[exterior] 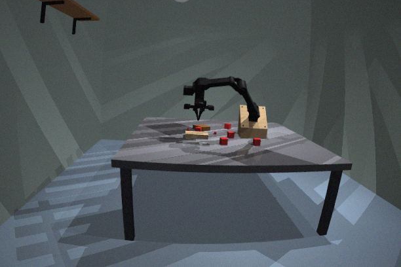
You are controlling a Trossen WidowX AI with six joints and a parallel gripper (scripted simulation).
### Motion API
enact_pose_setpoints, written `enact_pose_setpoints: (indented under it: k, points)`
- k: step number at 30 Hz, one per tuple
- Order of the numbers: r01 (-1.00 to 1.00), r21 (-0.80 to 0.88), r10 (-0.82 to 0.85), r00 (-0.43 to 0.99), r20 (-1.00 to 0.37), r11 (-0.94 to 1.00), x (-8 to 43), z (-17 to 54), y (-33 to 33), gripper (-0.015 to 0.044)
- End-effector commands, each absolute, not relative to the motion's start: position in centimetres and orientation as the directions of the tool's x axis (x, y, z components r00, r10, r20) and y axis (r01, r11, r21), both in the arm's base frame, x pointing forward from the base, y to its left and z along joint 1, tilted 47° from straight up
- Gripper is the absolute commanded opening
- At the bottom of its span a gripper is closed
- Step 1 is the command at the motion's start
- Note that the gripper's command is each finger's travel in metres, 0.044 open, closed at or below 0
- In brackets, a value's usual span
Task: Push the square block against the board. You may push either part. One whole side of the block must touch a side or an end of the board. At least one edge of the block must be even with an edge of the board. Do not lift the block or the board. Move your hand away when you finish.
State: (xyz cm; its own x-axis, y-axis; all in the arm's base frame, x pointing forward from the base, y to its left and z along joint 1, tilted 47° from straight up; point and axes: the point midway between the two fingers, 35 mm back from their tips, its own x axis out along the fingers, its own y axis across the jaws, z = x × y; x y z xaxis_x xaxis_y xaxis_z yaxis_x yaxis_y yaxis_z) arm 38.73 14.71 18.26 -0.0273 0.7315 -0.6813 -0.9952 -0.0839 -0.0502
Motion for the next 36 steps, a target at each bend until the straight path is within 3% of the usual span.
enact_pose_setpoints:
  k: [1, 19, 36]
  points:
    - [-0.995, -0.055, 0.735, -0.026, -0.678, -0.085, 38.8, 18.4, 14.7, 0.0]
    - [-0.999, 0.041, 0.724, -0.024, -0.689, 0.006, 39.3, 14.8, 13.0, 0.0]
    - [-0.852, 0.391, 0.719, -0.024, -0.695, 0.349, 39.1, 5.9, 8.2, 0.0]
